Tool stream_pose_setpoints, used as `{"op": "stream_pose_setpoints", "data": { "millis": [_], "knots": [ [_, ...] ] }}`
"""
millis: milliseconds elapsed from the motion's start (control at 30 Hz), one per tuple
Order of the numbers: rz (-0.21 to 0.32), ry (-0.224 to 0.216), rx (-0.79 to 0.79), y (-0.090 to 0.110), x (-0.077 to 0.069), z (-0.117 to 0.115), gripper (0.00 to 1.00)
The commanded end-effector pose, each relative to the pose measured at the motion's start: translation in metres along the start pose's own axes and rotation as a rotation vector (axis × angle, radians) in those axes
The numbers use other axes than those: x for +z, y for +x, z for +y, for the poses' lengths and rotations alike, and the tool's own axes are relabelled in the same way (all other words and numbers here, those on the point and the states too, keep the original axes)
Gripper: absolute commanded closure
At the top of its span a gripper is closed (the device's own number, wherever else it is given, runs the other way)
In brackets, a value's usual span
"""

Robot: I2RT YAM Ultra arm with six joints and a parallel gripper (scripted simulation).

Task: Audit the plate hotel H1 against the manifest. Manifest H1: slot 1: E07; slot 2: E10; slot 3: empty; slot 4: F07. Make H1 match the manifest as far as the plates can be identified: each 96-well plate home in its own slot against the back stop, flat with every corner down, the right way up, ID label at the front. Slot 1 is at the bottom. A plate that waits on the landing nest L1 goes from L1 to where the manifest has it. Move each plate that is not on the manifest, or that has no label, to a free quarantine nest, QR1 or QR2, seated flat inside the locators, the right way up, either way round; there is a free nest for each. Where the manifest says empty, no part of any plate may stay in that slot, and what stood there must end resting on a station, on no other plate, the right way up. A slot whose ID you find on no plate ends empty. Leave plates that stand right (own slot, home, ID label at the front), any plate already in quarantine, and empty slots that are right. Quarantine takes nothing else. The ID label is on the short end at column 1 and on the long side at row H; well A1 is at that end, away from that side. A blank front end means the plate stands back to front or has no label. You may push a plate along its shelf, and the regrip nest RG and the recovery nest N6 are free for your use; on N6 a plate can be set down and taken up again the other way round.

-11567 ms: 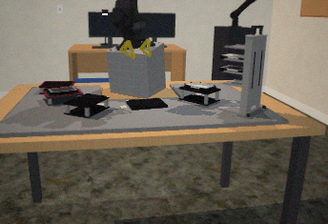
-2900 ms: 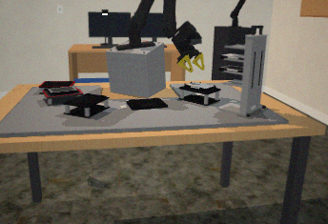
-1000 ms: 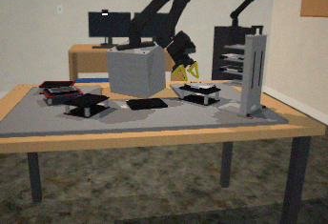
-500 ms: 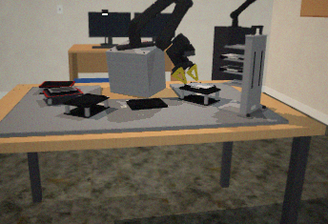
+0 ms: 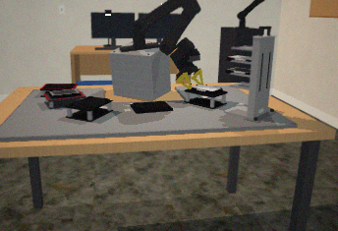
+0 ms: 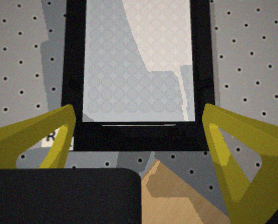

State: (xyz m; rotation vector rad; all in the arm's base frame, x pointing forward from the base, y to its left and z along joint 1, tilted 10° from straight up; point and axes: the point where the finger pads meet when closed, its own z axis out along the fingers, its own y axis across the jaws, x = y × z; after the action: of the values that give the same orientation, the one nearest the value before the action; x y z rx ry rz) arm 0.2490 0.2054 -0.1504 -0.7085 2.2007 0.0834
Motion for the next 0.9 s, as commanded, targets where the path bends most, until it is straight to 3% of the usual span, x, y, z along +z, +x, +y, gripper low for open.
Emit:
{"op": "stream_pose_setpoints", "data": {
  "millis": [0, 300, 367, 733, 767, 867],
  "knots": [
    [-0.041, -0.002, 0.010, -0.012, 0.000, 0.000, 0.00],
    [-0.044, -0.003, 0.012, -0.003, 0.010, 0.001, 0.00],
    [-0.030, -0.004, 0.008, -0.001, 0.005, 0.001, 0.00],
    [-0.030, -0.004, 0.008, -0.001, 0.005, 0.001, 0.00],
    [-0.030, -0.004, 0.008, -0.001, 0.005, 0.001, 0.14],
    [-0.030, -0.004, 0.008, -0.001, 0.005, 0.001, 0.14]
  ]
}}
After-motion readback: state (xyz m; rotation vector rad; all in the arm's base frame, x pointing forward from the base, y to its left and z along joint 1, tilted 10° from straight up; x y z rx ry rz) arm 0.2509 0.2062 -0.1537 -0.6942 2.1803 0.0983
